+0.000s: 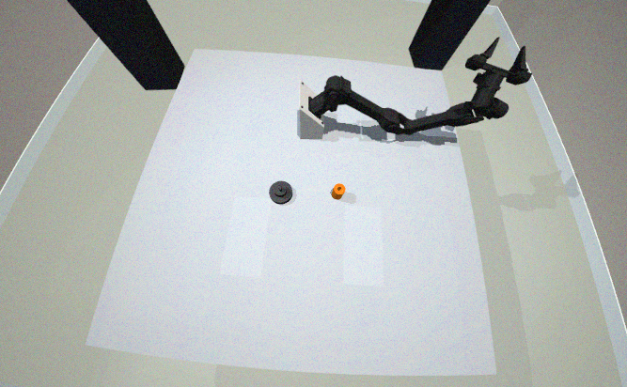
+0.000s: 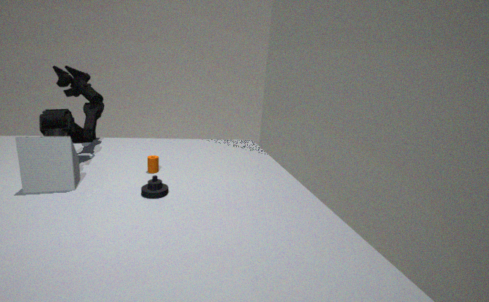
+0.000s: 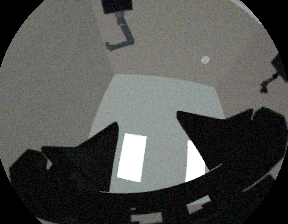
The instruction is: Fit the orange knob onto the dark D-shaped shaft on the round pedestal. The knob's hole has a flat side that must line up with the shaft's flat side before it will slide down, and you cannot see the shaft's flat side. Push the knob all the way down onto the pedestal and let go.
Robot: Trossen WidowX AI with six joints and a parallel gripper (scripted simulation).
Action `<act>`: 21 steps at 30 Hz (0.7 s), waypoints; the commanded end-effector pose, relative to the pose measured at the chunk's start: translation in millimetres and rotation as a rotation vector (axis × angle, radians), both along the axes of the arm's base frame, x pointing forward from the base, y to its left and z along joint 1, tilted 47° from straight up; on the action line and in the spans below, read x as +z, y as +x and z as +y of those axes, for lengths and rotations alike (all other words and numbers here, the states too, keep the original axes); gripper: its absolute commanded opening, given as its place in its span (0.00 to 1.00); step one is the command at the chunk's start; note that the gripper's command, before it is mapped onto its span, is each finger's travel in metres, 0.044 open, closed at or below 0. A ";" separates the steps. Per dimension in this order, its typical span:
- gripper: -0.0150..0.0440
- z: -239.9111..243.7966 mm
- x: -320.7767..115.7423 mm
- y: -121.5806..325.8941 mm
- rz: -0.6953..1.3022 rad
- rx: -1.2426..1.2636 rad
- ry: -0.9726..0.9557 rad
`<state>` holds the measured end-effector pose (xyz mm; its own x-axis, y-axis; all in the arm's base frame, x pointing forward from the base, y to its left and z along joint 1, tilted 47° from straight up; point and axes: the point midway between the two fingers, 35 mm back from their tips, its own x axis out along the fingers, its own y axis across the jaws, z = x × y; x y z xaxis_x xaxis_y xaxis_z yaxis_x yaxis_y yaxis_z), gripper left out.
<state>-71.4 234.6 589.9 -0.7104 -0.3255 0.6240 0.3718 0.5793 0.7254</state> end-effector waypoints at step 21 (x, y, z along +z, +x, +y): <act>1.00 -283.5 12.4 23.0 0.477 0.384 0.758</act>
<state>-64.0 -9.6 611.4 -0.2976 -0.8578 0.4190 0.5519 0.2035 0.8087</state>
